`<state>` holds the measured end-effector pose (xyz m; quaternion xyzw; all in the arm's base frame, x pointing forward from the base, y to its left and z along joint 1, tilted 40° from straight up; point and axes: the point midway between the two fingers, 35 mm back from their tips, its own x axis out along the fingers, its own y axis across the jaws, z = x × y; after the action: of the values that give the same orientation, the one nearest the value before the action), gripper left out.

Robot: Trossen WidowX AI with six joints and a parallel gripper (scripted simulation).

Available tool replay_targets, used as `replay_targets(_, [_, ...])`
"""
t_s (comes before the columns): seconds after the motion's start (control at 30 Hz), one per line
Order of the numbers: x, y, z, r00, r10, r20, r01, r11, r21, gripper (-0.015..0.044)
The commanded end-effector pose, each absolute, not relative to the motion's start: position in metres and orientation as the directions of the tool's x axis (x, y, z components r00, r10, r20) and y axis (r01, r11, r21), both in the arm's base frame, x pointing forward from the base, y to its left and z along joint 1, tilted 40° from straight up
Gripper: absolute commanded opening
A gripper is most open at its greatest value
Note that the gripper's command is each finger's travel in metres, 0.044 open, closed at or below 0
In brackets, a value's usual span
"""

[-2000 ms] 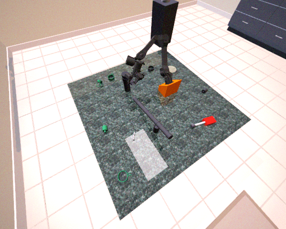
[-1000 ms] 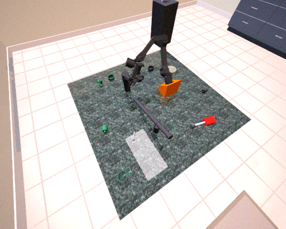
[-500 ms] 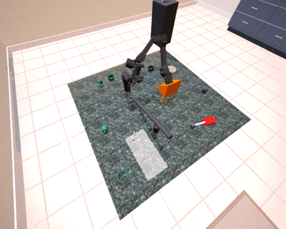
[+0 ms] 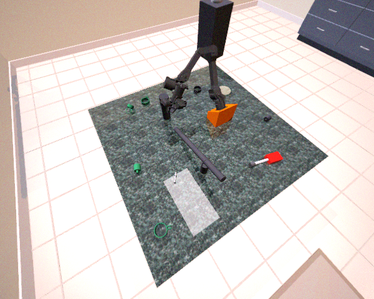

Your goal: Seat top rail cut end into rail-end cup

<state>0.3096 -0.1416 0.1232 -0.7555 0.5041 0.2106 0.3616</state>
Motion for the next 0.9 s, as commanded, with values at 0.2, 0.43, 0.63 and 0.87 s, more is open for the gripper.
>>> replay_targets(0.2, [0.3163,-0.1419,0.1221,0.402,-0.63,-0.665,-0.909,-0.189,-0.371,0.0])
replay_targets(0.43, [0.3194,-0.1424,0.1221,0.4,-0.642,-0.654,-0.906,-0.167,-0.39,0.0])
replay_targets(0.63, [0.3209,-0.1427,0.1221,0.399,-0.649,-0.648,-0.904,-0.156,-0.399,0.0])
replay_targets(0.87, [0.3223,-0.143,0.1222,0.397,-0.654,-0.643,-0.901,-0.146,-0.408,0.0])
